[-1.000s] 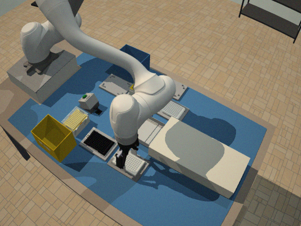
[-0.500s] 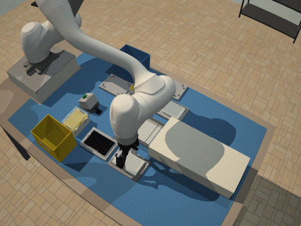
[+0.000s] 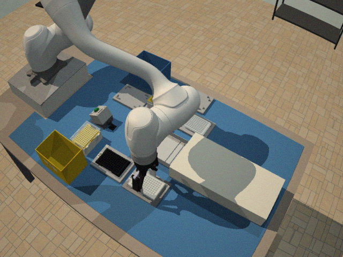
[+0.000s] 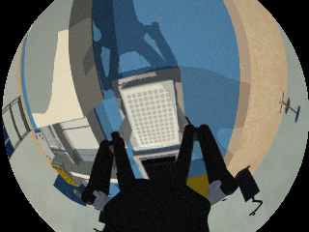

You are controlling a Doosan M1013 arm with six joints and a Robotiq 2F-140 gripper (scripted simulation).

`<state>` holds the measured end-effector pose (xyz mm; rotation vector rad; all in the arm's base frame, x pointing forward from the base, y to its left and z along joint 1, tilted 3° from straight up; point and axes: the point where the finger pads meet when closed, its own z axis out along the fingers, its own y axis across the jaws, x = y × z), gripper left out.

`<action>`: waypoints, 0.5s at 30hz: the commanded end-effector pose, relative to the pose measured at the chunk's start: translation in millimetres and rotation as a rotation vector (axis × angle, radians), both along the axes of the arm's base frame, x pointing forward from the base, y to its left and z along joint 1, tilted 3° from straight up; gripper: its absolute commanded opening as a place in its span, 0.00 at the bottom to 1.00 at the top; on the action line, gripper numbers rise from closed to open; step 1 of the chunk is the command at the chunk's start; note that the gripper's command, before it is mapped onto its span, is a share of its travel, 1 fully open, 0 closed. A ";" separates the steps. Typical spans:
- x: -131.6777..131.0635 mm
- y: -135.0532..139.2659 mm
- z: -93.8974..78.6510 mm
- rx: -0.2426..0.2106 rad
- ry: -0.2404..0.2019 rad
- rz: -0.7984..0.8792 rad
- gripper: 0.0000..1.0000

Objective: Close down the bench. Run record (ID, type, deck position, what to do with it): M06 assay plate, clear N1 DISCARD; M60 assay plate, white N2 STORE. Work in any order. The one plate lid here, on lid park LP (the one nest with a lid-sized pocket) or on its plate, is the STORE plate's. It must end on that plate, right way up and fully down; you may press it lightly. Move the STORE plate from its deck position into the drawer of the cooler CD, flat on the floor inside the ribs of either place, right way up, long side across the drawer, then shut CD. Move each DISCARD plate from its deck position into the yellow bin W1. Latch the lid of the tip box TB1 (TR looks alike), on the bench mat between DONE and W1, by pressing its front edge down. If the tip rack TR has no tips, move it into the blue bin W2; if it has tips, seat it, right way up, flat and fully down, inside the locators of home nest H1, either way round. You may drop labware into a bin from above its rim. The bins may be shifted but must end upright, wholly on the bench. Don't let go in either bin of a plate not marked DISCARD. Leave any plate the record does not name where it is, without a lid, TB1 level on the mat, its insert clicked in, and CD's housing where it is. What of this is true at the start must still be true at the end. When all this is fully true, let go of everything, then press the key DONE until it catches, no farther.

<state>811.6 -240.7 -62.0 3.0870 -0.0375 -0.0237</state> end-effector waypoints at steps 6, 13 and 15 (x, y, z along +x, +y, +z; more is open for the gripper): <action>0.0 0.1 1.8 0.000 0.000 0.000 0.00; 0.1 0.3 4.1 0.000 0.000 0.000 0.00; 0.1 0.3 4.8 0.000 0.000 0.000 0.00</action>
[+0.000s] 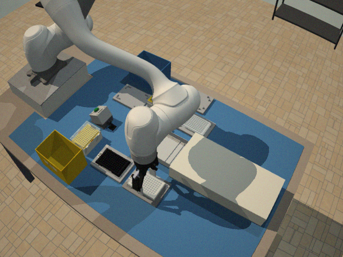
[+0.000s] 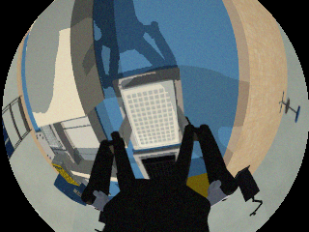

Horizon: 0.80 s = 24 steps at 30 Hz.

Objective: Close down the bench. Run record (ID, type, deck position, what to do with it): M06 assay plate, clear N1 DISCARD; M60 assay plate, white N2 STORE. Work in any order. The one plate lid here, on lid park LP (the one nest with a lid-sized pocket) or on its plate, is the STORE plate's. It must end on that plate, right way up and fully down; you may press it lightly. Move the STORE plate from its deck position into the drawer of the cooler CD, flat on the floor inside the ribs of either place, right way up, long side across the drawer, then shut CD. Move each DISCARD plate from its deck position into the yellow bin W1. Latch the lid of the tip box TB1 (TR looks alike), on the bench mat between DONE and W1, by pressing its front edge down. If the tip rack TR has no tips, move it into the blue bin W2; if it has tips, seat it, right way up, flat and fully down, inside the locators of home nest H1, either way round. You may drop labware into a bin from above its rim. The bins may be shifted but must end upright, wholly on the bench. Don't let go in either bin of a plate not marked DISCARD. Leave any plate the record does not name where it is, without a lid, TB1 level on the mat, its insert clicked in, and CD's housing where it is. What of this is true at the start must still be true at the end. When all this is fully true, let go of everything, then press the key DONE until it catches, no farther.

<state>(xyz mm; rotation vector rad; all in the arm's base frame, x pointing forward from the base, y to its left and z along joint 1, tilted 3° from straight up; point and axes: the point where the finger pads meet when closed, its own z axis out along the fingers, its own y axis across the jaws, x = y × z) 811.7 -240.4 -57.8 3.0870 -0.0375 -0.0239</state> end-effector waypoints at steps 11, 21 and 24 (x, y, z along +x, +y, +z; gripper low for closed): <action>0.1 0.2 3.6 0.000 0.000 0.000 0.00; 0.2 0.7 11.9 0.000 0.000 0.000 0.00; 0.3 0.8 13.2 0.000 0.000 0.000 0.00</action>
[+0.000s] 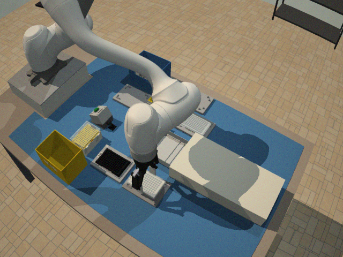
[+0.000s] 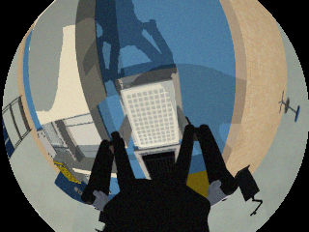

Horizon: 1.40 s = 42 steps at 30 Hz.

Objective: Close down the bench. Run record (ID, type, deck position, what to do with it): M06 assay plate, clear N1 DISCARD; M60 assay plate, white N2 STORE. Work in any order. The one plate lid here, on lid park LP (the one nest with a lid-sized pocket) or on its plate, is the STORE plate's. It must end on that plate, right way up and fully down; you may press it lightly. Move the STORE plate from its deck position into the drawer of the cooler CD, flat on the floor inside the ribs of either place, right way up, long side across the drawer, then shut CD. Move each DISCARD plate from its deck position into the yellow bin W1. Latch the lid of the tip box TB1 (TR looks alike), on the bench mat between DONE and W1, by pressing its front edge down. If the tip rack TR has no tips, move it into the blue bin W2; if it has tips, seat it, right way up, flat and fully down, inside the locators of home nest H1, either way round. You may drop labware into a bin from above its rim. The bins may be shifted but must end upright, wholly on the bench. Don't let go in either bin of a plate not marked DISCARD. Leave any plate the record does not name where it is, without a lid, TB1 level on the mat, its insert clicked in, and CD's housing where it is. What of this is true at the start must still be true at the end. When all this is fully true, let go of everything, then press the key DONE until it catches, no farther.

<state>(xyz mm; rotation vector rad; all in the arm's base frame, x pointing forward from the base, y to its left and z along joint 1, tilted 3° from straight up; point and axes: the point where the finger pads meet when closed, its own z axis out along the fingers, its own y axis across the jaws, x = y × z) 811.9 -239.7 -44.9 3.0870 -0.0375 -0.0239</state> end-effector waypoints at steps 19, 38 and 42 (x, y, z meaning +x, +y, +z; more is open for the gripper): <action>0.4 1.3 22.9 0.000 0.000 0.000 0.00; 0.7 2.5 45.6 0.000 0.000 0.000 0.00; 0.8 2.8 50.9 0.000 0.000 0.000 0.00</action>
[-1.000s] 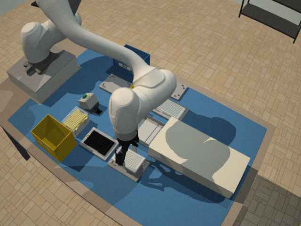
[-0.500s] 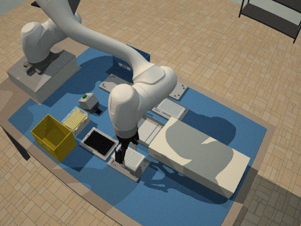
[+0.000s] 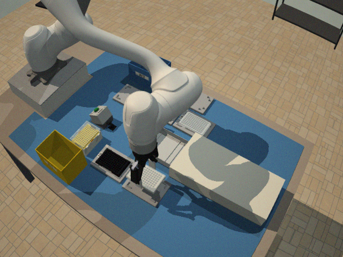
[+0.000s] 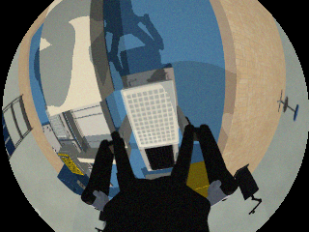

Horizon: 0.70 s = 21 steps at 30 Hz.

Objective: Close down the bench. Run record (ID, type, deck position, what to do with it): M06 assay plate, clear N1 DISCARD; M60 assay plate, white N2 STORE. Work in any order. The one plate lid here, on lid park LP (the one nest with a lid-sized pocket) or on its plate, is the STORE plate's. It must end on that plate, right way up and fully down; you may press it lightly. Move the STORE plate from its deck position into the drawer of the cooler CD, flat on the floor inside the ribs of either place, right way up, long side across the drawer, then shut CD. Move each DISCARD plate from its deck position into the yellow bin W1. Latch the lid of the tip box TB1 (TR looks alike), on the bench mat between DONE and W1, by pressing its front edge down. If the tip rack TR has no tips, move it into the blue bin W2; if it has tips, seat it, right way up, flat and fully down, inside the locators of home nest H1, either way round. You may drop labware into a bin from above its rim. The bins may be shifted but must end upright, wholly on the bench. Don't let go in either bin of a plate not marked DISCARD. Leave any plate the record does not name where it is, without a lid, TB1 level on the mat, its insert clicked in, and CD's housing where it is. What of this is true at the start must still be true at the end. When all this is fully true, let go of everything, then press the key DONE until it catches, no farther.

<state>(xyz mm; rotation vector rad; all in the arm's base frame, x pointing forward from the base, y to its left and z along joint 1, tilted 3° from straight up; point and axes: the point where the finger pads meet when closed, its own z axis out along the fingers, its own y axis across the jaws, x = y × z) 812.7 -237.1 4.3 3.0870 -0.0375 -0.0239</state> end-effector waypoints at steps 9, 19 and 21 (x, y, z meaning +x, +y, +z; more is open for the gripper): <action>0.2 0.6 11.0 0.000 0.000 0.000 0.00; 0.4 1.3 24.3 0.000 0.000 0.000 0.00; 0.5 1.5 27.0 0.000 0.000 0.000 0.00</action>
